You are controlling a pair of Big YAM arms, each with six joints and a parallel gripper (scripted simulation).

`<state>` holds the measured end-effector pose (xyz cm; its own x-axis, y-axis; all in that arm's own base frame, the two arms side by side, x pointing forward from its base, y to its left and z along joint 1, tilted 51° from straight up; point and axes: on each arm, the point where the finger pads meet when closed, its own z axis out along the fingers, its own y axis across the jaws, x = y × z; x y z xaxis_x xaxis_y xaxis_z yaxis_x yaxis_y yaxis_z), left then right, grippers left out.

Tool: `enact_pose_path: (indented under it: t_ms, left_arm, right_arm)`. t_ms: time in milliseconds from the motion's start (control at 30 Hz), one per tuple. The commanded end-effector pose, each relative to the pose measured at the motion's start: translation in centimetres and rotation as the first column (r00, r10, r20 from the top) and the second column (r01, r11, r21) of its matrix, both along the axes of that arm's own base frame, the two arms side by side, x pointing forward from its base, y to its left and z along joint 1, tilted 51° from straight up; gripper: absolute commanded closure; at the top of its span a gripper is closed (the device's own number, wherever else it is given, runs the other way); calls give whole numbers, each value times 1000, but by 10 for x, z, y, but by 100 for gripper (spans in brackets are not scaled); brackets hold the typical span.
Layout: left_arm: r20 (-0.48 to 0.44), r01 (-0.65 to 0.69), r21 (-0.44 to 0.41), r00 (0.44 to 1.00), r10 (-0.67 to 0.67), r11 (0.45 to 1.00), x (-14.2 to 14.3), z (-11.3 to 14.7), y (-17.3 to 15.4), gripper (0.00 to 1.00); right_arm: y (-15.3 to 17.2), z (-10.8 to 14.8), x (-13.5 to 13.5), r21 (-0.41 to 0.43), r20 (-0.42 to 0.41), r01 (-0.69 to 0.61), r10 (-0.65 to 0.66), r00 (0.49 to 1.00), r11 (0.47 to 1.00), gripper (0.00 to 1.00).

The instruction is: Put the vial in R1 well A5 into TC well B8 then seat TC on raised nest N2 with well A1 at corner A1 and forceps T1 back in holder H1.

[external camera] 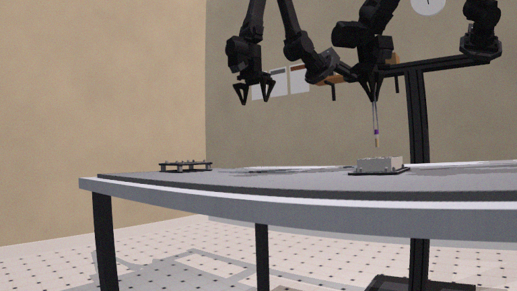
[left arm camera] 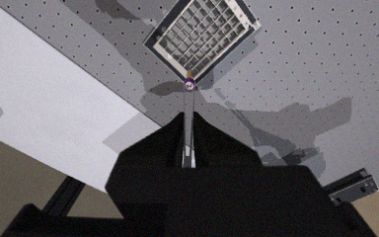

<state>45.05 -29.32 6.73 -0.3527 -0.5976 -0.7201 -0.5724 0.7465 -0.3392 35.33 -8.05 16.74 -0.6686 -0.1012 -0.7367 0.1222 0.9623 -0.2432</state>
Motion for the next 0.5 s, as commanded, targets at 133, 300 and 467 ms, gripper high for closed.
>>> enact_pose_path:
  t_ms: [133,300,467]
  left_arm:
    - [-7,0,-10,1000,0,1000,-5,0,-2,91]
    - [-7,-2,-4,1000,2,1000,-4,-1,-1,91]
    - [-8,-3,1,1000,3,1000,-5,-1,0,91]
  right_arm:
    - [0,8,3,-12,14,-12,12,1000,1000,0]
    - [0,8,3,-12,14,-12,12,1000,1000,0]
    - [0,8,3,-12,14,-12,12,1000,1000,0]
